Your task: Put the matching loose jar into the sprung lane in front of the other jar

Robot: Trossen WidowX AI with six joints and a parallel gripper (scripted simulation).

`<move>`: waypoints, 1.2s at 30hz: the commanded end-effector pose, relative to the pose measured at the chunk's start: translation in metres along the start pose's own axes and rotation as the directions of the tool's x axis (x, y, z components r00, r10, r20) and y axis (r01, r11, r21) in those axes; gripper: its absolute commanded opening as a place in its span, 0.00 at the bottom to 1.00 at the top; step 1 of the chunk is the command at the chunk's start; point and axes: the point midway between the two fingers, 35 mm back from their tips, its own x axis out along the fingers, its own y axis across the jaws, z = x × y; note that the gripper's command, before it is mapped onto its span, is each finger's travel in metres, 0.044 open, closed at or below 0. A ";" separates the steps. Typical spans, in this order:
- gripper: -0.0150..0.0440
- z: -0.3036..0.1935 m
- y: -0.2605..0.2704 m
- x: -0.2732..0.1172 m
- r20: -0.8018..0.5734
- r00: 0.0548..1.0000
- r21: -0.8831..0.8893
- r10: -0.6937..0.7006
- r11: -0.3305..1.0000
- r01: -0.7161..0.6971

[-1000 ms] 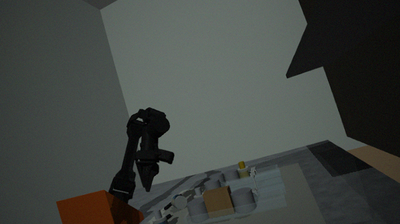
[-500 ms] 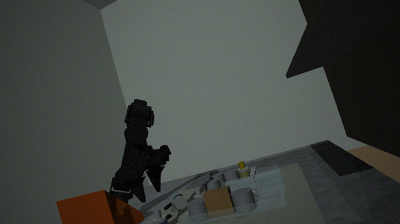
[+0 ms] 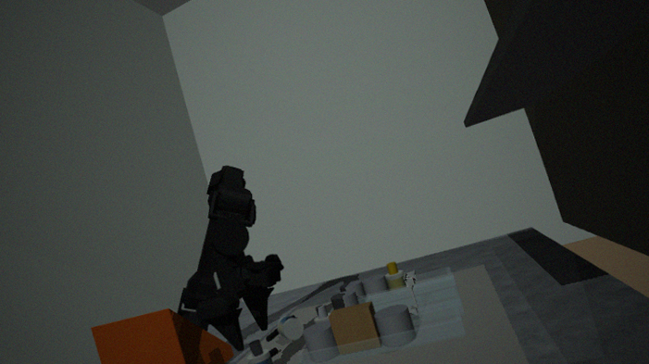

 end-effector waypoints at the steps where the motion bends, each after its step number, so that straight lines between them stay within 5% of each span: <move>1: 1.00 -0.002 0.002 0.012 -0.006 1.000 0.007 0.009 1.000 -0.009; 26: 1.00 -0.002 0.003 0.045 -0.006 1.000 0.006 0.010 1.000 -0.010; 36: 0.56 -0.002 0.003 0.045 -0.006 1.000 0.006 0.010 1.000 -0.010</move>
